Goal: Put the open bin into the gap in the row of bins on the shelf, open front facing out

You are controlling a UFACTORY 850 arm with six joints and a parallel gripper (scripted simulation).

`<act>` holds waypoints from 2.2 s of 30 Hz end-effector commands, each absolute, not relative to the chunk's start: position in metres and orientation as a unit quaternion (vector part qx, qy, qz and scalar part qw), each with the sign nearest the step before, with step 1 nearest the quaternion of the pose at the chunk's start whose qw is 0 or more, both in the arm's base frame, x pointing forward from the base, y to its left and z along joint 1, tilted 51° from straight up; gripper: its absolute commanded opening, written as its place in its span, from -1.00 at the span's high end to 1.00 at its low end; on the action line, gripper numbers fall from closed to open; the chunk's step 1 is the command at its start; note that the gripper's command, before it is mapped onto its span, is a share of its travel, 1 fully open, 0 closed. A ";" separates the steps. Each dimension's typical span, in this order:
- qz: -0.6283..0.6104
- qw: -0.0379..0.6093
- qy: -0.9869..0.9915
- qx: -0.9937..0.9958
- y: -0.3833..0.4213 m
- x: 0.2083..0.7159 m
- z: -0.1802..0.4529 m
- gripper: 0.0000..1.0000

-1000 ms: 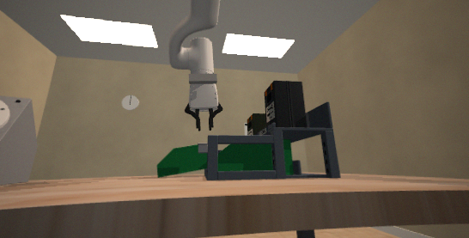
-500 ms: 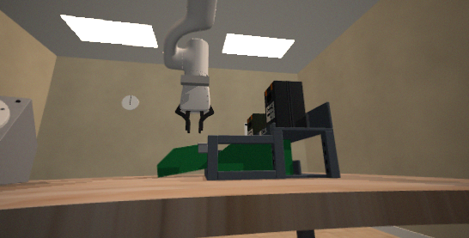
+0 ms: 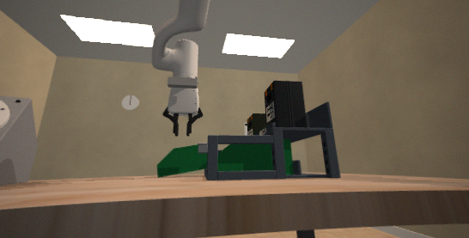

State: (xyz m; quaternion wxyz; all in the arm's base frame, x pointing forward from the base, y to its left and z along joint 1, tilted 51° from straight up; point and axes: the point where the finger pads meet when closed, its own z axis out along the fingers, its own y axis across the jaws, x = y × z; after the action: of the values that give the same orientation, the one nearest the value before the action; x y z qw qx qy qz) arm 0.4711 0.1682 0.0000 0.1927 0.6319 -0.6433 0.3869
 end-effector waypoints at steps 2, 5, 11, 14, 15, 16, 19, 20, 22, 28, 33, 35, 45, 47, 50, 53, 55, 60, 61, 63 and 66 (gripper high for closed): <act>0.387 0.192 -0.643 0.632 0.151 0.426 -0.018 0.32; 0.387 0.192 -0.643 0.632 0.151 0.426 -0.018 0.32; 0.387 0.192 -0.643 0.632 0.151 0.426 -0.018 0.32; 0.387 0.192 -0.643 0.632 0.151 0.426 -0.018 0.32; 0.387 0.193 -0.643 0.632 0.149 0.422 -0.019 0.32; 0.387 0.192 -0.643 0.632 0.147 0.417 -0.021 0.32; 0.387 0.192 -0.643 0.632 0.141 0.402 -0.027 0.32; 0.387 0.192 -0.643 0.632 0.141 0.402 -0.027 0.32; 0.387 0.192 -0.643 0.632 0.141 0.402 -0.027 0.32; 0.387 0.192 -0.643 0.632 0.141 0.402 -0.027 0.32; 0.387 0.192 -0.643 0.632 0.143 0.406 -0.026 0.32; 0.387 0.192 -0.643 0.632 0.144 0.409 -0.025 0.32; 0.387 0.192 -0.643 0.632 0.145 0.411 -0.024 0.32; 0.387 0.192 -0.643 0.632 0.145 0.411 -0.024 0.32; 0.387 0.192 -0.643 0.632 0.145 0.412 -0.023 0.32; 0.387 0.192 -0.643 0.632 0.146 0.415 -0.022 0.32; 0.387 0.192 -0.643 0.632 0.146 0.415 -0.022 0.32; 0.387 0.192 -0.643 0.632 0.146 0.415 -0.022 0.32; 0.387 0.192 -0.643 0.632 0.146 0.415 -0.022 0.32; 0.387 0.192 -0.643 0.632 0.146 0.415 -0.022 0.32; 0.387 0.192 -0.643 0.632 0.147 0.416 -0.022 0.32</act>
State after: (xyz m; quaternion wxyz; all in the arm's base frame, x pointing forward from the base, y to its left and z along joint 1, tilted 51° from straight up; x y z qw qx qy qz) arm 0.4147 0.1456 -0.0224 0.1932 0.6323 -0.6427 0.3870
